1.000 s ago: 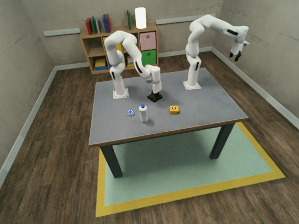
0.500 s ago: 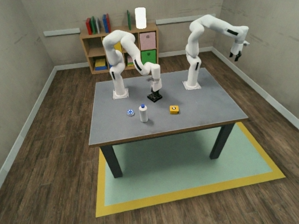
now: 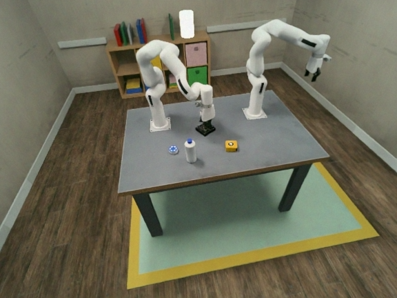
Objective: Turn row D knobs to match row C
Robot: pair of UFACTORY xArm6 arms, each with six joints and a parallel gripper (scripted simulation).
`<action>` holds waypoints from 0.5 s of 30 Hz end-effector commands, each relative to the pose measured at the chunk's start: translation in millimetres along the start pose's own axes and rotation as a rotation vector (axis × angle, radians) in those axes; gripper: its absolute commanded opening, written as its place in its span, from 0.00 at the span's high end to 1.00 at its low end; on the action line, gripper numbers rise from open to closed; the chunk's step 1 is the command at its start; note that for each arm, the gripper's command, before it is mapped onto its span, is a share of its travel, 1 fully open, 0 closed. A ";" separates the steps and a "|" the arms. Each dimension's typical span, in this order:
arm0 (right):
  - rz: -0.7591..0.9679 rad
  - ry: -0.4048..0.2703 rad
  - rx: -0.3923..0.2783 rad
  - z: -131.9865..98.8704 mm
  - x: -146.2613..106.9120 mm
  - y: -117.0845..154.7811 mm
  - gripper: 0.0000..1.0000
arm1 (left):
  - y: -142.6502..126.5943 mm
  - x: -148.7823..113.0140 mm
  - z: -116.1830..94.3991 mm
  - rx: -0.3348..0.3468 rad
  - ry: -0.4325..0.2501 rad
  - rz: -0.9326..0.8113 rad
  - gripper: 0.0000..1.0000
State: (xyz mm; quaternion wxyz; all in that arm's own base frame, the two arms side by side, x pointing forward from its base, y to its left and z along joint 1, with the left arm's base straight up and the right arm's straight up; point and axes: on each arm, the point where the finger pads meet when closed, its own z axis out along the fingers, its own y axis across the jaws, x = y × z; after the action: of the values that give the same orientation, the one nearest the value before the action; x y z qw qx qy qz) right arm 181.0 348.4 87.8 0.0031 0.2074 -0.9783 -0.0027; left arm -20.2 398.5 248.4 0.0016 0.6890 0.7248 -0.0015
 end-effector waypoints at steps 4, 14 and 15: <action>0.210 -0.009 0.003 -2.8 -1.2 0.9 0.79 | 0.0 1.0 -1.6 0.000 0.004 0.000 0.00; 0.490 -0.009 0.002 -4.8 -1.2 0.9 0.79 | 0.0 1.0 -1.6 0.000 0.004 0.000 0.00; 0.517 -0.009 0.002 -4.9 -1.2 0.9 0.79 | 0.0 1.0 -1.6 0.000 0.004 0.000 0.00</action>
State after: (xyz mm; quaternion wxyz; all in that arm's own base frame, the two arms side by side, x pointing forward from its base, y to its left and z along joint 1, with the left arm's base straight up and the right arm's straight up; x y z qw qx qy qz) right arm 181.1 348.4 90.5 0.0055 0.0147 -0.9999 -0.0037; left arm -20.2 398.5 248.4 0.0016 0.6890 0.7248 -0.0015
